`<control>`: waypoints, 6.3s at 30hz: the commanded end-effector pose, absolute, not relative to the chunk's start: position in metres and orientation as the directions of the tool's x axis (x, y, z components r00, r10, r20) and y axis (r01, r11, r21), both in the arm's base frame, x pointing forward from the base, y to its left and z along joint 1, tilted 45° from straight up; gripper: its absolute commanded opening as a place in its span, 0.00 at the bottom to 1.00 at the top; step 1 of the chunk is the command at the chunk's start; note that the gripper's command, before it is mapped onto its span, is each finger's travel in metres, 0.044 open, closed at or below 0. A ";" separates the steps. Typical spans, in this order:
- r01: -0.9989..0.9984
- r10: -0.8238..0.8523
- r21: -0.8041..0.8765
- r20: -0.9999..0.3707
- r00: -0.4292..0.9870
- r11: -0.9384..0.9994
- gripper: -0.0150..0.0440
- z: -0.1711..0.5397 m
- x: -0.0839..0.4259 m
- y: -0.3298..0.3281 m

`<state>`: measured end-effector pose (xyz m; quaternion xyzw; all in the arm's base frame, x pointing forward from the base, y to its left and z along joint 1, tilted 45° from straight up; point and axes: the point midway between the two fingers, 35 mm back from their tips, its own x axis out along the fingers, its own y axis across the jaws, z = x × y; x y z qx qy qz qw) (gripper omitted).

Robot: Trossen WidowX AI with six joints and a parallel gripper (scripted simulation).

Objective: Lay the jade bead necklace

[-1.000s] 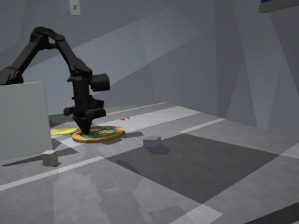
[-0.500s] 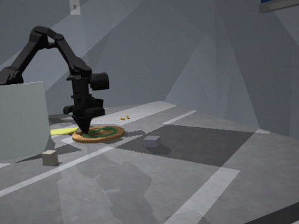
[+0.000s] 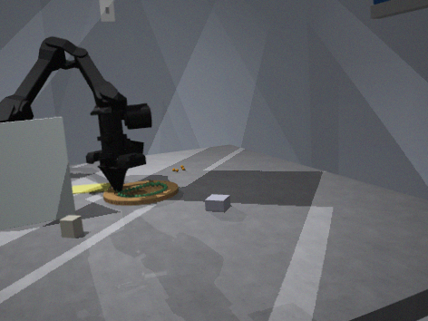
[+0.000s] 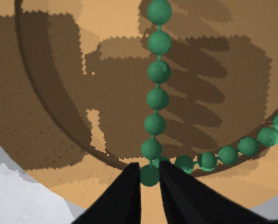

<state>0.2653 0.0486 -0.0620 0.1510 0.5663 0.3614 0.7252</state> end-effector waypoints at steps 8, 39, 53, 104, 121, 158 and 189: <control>-0.350 0.700 0.634 -0.708 0.096 0.689 0.25 -0.067 0.264 0.055; -0.350 0.700 0.634 -0.708 0.096 0.690 1.00 -0.061 0.265 0.050; -0.350 0.700 0.634 -0.708 0.096 0.690 1.00 -0.061 0.265 0.050; -0.375 0.700 0.626 -0.708 0.096 0.684 0.46 -0.066 0.275 0.055; -0.383 0.696 0.618 -0.711 0.099 0.687 0.25 -0.065 0.277 0.053; -0.374 0.700 0.626 -0.708 0.096 0.684 0.25 -0.057 0.263 0.054; -0.374 0.700 0.626 -0.708 0.096 0.684 1.00 -0.058 0.264 0.054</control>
